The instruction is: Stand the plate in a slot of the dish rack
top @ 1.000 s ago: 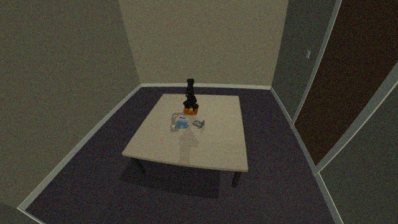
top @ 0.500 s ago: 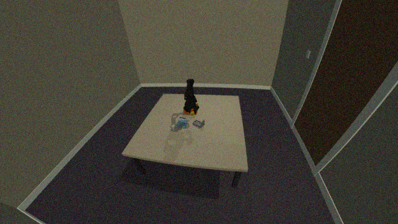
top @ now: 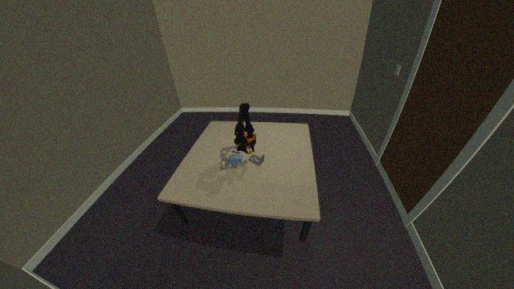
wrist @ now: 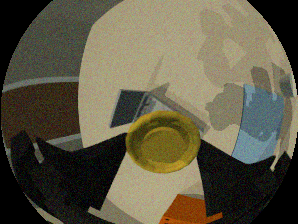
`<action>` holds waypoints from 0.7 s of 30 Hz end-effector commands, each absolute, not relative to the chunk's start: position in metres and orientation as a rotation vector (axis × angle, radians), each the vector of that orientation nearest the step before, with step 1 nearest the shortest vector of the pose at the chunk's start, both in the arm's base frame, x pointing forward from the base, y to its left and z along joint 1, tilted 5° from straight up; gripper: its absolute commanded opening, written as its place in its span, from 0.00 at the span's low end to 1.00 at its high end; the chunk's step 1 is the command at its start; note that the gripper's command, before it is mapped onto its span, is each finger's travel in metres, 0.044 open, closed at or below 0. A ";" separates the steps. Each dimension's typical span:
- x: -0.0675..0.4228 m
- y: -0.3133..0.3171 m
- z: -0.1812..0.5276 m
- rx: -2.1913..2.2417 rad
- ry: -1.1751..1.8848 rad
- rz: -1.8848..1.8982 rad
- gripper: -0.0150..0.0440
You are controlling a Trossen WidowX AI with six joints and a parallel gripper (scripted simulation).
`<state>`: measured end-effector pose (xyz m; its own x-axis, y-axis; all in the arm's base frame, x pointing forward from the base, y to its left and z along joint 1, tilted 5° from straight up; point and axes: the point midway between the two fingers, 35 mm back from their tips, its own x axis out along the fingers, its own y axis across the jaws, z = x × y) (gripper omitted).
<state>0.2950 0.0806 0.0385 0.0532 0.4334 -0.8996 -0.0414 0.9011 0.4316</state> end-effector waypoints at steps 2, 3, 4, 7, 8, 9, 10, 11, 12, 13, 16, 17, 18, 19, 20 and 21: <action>0.297 0.081 0.021 0.332 1.409 0.517 0.25; 0.298 0.082 0.018 0.331 1.391 0.544 0.25; 0.299 0.082 0.016 0.331 1.372 0.570 0.25; 0.300 0.083 0.010 0.326 1.311 0.647 0.25; 0.301 0.083 0.008 0.324 1.290 0.672 0.25; 0.301 0.083 0.007 0.322 1.268 0.696 0.25; 0.301 0.083 0.005 0.319 1.245 0.720 0.25; 0.301 0.083 0.003 0.316 1.222 0.744 0.25; 0.301 0.083 0.002 0.313 1.198 0.766 0.25; 0.302 0.083 0.000 0.309 1.173 0.789 0.25; 0.301 0.083 -0.003 0.296 1.097 0.853 0.25; 0.301 0.083 -0.004 0.291 1.070 0.873 0.25; 0.301 0.083 -0.005 0.286 1.043 0.893 0.25; 0.300 0.083 -0.006 0.281 1.016 0.912 0.25; 0.300 0.082 -0.007 0.275 0.988 0.931 0.25; 0.299 0.082 -0.007 0.269 0.960 0.949 0.25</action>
<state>0.3041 0.0821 -0.0016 0.2080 0.7445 -0.6344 -0.4965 0.6392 0.5874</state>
